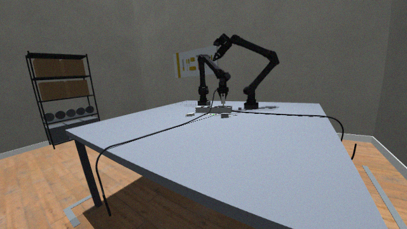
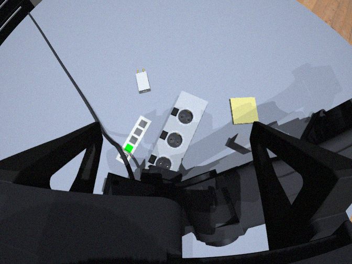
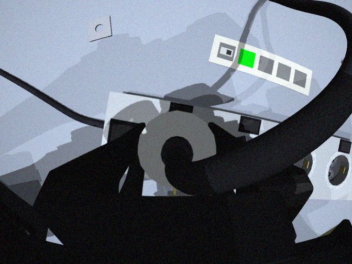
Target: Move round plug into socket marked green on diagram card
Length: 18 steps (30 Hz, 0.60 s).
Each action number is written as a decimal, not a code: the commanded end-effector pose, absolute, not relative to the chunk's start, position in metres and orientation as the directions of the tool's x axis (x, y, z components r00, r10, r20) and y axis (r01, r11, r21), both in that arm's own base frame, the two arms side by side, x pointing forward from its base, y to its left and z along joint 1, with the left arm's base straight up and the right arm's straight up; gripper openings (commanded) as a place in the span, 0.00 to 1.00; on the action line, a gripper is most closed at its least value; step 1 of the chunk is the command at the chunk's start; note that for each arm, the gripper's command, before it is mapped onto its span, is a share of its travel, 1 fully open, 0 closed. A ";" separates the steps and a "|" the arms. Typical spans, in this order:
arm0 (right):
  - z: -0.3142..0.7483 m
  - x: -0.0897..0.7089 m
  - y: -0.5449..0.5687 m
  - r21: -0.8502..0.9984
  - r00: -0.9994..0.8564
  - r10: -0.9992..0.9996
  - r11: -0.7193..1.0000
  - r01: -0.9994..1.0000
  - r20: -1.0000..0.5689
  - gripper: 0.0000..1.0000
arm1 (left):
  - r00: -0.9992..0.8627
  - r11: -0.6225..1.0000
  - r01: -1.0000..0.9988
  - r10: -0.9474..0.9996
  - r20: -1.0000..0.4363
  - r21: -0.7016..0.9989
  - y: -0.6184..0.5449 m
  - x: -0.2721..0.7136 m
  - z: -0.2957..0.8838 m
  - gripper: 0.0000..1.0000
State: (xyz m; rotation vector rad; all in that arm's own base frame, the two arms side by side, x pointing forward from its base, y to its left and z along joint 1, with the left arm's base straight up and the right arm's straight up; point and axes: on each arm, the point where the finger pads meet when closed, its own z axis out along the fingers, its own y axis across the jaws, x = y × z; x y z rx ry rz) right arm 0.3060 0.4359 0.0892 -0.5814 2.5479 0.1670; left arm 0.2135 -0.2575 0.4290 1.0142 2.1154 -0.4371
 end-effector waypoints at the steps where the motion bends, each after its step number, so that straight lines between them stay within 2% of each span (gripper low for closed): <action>1: 0.075 0.301 0.449 0.009 -0.764 -0.376 0.895 -0.446 -0.524 0.33 | -0.384 0.631 0.776 0.475 -0.792 0.002 -0.258 0.210 0.470 1.00; 18: 0.083 0.306 0.458 0.021 -0.754 -0.369 0.892 -0.451 -0.543 0.33 | -0.384 0.631 0.776 0.475 -0.792 0.002 -0.258 0.210 0.470 1.00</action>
